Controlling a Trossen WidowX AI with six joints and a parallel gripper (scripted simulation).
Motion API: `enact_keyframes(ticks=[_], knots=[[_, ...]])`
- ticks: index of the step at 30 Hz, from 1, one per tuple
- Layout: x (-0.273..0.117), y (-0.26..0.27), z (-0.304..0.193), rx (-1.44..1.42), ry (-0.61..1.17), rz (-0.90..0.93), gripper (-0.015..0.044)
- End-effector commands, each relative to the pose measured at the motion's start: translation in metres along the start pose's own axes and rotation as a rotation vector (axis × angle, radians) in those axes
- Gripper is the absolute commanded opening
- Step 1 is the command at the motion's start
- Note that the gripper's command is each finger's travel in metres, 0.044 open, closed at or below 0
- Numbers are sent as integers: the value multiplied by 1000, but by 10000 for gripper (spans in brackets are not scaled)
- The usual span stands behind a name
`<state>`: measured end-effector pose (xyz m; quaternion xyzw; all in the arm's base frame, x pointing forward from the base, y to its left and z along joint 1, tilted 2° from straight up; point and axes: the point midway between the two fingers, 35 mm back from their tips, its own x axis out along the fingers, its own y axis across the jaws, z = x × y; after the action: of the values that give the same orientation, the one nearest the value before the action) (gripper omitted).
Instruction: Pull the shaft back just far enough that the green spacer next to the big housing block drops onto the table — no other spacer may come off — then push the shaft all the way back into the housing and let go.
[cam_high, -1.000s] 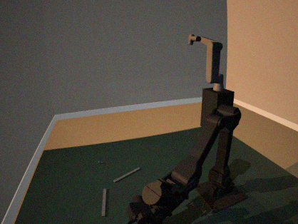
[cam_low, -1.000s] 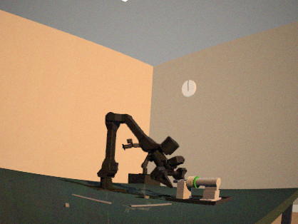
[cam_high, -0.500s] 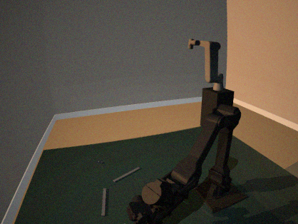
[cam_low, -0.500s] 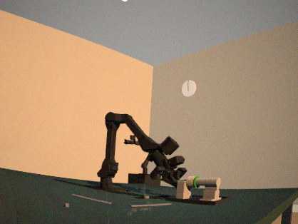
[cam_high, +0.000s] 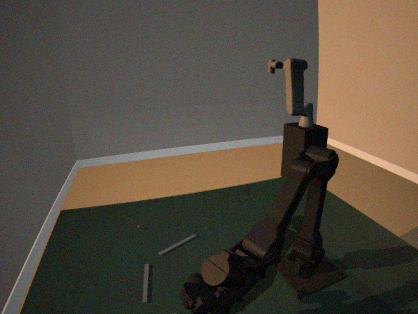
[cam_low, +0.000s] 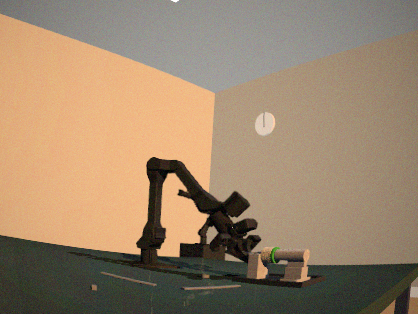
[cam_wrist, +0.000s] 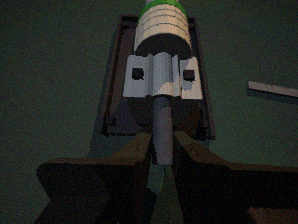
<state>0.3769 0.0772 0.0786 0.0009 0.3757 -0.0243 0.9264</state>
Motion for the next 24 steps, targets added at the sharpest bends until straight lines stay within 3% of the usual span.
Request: enact_keyframes(ticks=[1,24], knots=[[-3,0,-3,-1,0,1,0],[-8,0,-8,-1,1,1,0]])
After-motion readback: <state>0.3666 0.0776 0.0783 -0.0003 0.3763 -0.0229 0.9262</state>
